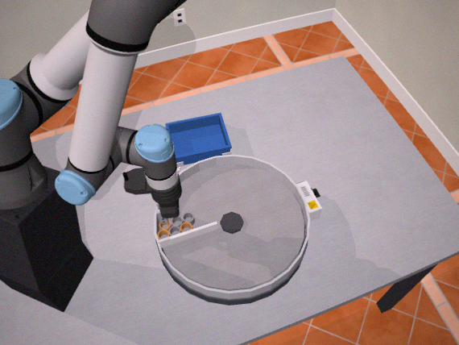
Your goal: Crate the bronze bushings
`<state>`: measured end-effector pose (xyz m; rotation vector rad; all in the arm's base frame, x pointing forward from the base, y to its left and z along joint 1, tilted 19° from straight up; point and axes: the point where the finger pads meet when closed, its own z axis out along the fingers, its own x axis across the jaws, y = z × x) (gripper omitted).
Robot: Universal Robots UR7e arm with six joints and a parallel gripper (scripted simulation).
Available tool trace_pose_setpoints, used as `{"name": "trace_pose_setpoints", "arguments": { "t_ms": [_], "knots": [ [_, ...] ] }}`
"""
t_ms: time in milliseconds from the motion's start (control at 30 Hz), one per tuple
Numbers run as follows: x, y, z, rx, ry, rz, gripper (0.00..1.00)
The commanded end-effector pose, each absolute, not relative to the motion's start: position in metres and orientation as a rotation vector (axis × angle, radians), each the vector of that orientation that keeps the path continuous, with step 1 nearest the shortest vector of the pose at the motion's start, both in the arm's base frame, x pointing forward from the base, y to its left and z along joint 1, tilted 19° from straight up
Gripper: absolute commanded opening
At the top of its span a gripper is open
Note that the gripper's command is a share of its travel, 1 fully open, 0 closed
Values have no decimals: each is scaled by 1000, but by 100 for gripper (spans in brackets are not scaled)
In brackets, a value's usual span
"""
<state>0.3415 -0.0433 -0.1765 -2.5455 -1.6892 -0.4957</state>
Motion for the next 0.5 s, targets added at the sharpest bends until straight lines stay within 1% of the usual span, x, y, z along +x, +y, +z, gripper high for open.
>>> {"name": "trace_pose_setpoints", "arguments": {
  "t_ms": [0, 467],
  "knots": [
    [342, -43, -177, -2547, -1690, -496, 40],
    [343, -42, -183, -2547, -1690, -497, 40]
  ]
}}
